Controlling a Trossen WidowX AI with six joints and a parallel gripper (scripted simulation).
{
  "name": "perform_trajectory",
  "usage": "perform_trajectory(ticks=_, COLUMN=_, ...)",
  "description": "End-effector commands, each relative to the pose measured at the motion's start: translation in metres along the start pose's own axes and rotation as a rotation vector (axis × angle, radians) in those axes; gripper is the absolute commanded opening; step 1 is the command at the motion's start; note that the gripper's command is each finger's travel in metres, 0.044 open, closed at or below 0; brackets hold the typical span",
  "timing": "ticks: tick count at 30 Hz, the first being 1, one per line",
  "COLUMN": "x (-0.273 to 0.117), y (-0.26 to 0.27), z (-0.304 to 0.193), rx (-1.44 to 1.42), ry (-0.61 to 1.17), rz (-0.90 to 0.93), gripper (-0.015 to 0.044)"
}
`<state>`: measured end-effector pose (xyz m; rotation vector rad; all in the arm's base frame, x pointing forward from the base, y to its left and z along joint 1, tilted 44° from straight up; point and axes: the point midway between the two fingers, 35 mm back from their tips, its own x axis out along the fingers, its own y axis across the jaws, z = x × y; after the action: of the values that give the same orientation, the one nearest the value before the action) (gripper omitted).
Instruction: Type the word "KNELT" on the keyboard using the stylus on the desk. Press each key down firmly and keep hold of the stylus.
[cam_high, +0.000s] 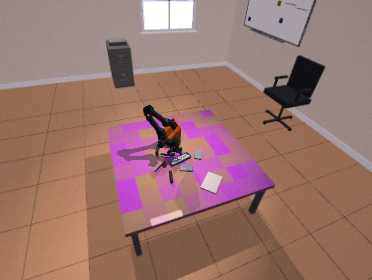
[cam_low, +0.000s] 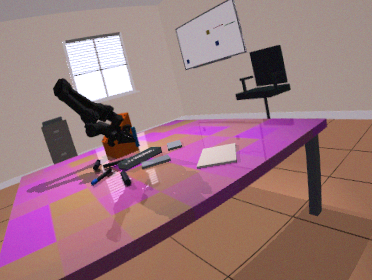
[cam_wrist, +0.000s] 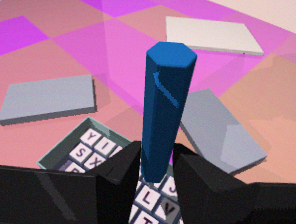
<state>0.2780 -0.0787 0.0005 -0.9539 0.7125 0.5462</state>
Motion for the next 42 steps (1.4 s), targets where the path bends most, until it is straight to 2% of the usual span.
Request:
perform_trajectory(ticks=1, x=0.003, y=0.002, z=-0.005, rx=-0.001, ry=-0.005, rz=0.004, gripper=0.0000)
perform_trajectory(ticks=2, x=0.003, y=0.002, z=-0.005, rx=-0.001, ry=-0.005, rz=0.004, gripper=0.0000)
perform_trajectory(ticks=5, x=0.004, y=0.001, z=-0.006, rx=-0.002, ry=-0.005, rz=0.005, gripper=0.0079)
perform_trajectory(ticks=6, x=0.005, y=0.001, z=-0.006, rx=-0.002, ry=-0.005, rz=0.005, gripper=0.0081)
perform_trajectory(ticks=42, x=0.013, y=0.001, z=-0.021, rx=-0.002, ry=-0.004, rz=0.006, gripper=0.0081)
